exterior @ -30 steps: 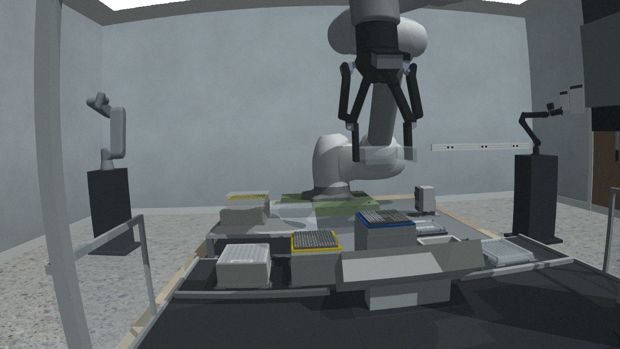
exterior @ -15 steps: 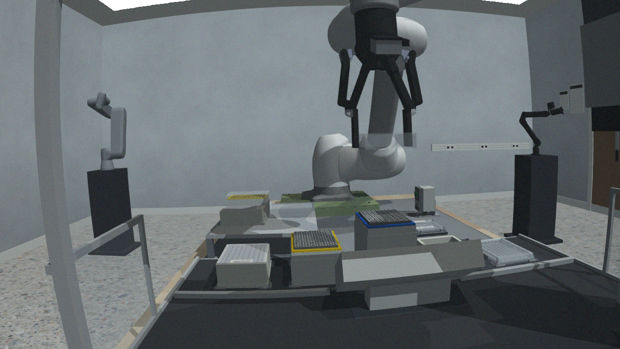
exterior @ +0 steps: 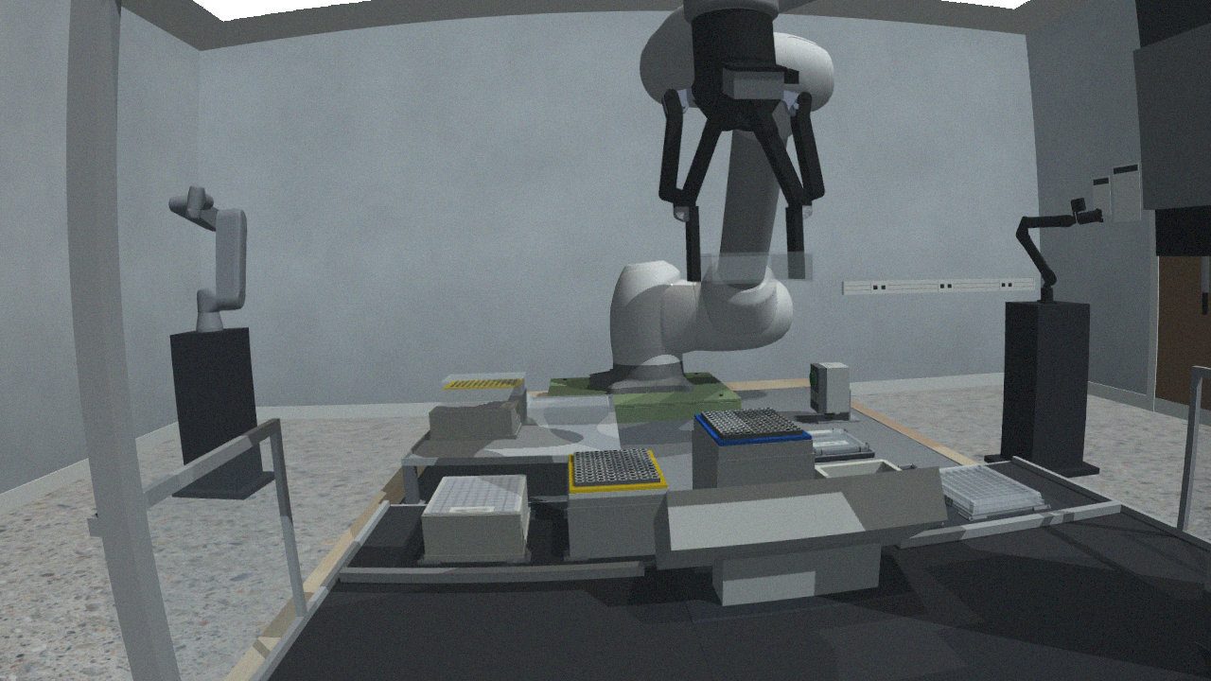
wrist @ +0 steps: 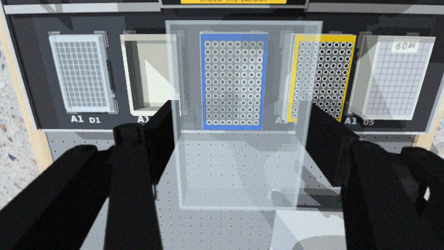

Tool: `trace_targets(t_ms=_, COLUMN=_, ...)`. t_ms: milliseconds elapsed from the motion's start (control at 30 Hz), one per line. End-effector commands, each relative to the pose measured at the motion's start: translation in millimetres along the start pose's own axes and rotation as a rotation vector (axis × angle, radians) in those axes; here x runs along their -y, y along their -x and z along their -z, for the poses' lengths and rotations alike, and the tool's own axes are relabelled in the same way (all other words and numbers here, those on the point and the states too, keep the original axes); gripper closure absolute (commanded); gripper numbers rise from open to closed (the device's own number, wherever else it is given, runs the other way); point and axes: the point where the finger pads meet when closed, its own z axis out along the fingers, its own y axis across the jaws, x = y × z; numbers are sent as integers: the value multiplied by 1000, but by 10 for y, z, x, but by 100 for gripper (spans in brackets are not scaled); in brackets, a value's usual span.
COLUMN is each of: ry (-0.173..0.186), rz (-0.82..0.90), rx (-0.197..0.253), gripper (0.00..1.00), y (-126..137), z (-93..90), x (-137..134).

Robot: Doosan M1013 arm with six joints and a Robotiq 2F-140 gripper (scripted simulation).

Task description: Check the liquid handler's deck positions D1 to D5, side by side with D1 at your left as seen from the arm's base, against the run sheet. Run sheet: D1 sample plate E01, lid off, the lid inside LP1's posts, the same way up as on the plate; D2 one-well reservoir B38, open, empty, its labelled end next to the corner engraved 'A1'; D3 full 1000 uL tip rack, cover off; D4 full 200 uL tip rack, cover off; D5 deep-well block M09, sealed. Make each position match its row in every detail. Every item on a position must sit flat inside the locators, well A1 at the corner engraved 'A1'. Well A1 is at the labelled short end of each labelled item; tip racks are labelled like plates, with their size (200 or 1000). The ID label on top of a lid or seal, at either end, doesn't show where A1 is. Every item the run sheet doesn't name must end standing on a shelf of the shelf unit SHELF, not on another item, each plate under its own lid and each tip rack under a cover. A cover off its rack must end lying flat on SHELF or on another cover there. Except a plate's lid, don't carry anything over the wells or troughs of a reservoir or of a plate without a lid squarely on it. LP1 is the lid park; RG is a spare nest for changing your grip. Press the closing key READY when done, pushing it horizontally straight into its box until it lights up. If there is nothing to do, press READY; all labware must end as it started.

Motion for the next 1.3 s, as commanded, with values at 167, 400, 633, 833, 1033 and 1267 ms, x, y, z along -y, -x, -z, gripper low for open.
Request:
trace_targets(t_ms=167, ry=0, rz=0, rx=-3, gripper=90, y=289, z=22, x=5)
trace_targets(t_ms=400, ry=0, rz=0, rx=-3, gripper=90, y=639, z=20, x=10)
trace_targets(t_ms=633, ry=0, rz=0, rx=-3, gripper=90, y=889, z=19, x=13)
trace_targets(t_ms=833, ry=0, rz=0, rx=-3, gripper=90, y=1188, z=18, x=16)
trace_targets(t_ms=1033, ry=0, rz=0, rx=-3, gripper=90, y=1488, z=17, x=20)
trace_targets(t_ms=1267, ry=0, rz=-20, rx=-3, gripper=90, y=1638, z=17, x=21)
